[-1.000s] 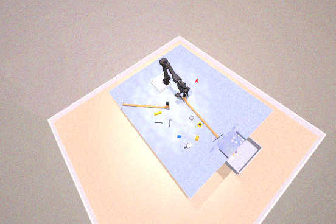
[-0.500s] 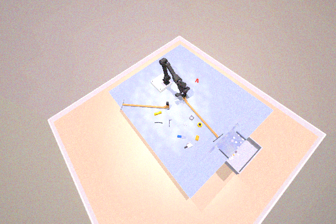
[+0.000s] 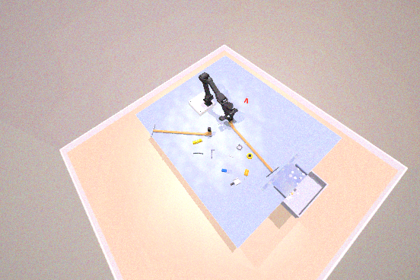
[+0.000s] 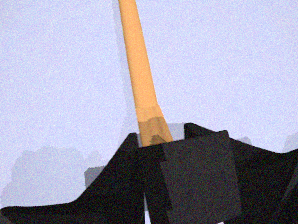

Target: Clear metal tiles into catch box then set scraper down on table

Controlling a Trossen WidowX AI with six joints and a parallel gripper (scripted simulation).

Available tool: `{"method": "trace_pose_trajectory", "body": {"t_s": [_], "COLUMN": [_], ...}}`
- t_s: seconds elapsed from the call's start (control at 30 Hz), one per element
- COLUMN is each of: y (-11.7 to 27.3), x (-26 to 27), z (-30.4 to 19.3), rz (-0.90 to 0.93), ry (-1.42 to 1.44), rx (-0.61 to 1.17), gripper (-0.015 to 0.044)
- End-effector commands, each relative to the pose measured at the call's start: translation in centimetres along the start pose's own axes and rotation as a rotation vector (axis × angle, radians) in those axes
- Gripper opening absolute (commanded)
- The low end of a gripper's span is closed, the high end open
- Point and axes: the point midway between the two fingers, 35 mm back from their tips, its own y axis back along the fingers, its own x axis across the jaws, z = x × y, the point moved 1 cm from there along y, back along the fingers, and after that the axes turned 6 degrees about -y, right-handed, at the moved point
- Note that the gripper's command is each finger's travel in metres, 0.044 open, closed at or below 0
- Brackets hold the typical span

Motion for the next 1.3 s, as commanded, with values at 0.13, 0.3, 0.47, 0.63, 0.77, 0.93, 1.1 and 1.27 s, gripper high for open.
{"method": "trace_pose_trajectory", "body": {"t_s": [0.13, 0.3, 0.47, 0.63, 0.77, 0.93, 1.1, 1.27], "y": [0.4, 0.5, 0.7, 0.8, 1.0, 1.2, 1.2, 1.2], "x": [1.1, 1.7, 2.2, 2.8, 3.2, 3.8, 4.1, 4.4], "z": [-0.2, -0.5, -0.7, -1.0, -1.2, -1.5, -1.5, -1.4], "rz": [0.02, 0.027, 0.035, 0.042, 0.048, 0.055, 0.057, 0.06], "ry": [0.012, 0.02, 0.029, 0.037, 0.044, 0.052, 0.054, 0.056], "rx": [-0.001, 0.0, 0.001, 0.002, 0.003, 0.003, 0.004, 0.005], "gripper": [0.0, 0.0, 0.0, 0.0, 0.0, 0.0, 0.0, 0.0]}}
